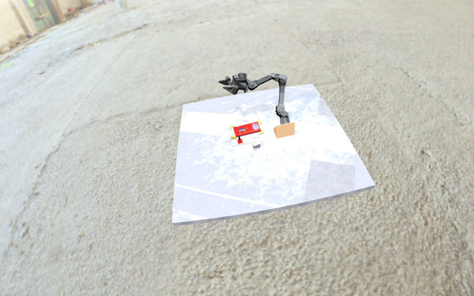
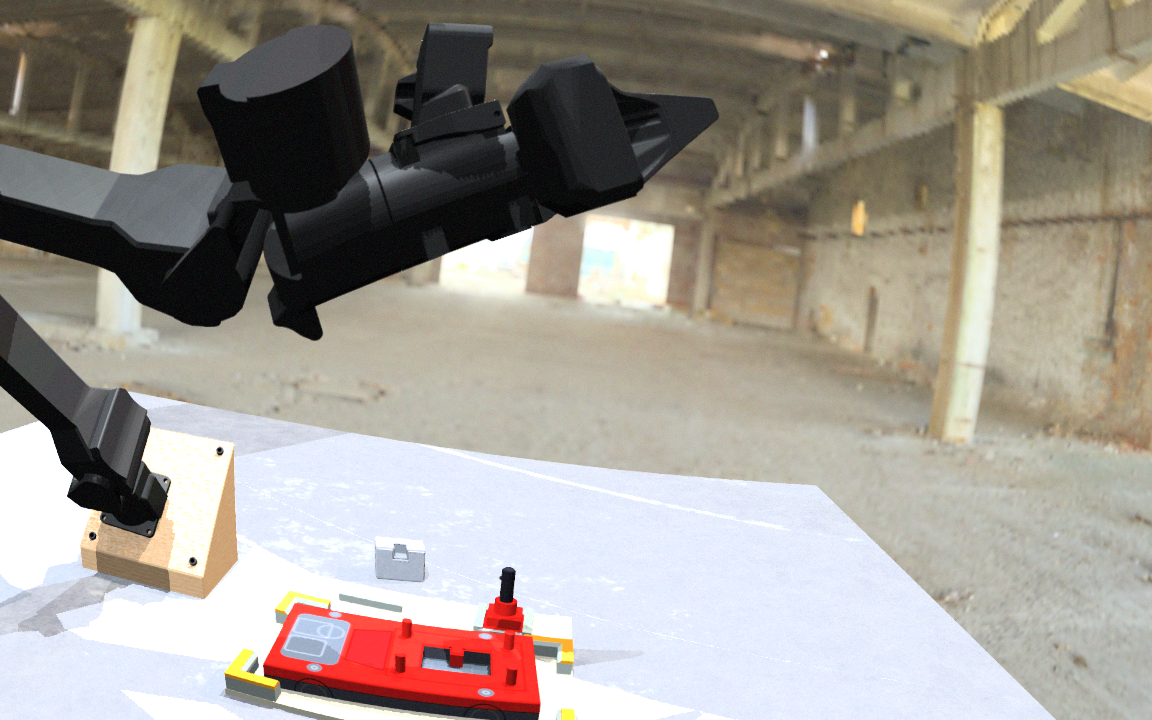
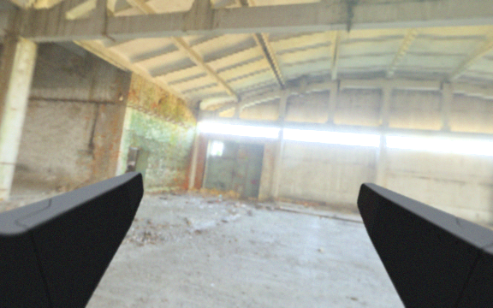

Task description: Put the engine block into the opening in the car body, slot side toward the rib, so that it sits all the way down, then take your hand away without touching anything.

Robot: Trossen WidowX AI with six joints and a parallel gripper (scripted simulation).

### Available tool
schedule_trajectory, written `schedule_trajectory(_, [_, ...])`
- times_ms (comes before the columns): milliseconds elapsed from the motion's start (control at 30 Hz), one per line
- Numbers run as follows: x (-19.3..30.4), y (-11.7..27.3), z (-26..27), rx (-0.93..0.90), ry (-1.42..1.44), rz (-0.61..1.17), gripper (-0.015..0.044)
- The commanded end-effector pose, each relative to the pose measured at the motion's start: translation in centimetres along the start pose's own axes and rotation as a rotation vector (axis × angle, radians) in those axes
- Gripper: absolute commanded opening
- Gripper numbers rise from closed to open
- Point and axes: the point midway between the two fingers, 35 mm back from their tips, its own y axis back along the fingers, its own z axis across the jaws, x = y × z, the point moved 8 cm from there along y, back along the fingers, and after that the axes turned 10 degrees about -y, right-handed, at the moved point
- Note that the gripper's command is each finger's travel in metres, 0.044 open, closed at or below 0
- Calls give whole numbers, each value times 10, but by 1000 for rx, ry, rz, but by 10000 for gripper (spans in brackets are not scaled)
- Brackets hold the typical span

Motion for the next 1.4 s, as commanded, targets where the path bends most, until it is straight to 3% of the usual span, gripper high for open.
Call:
schedule_trajectory(0, [11, -11, 10, -32, -138, 62, 440])
schedule_trajectory(700, [62, -45, 77, -146, -726, 425, 440])
schedule_trajectory(1367, [103, -53, 143, -40, -1164, 885, 440])
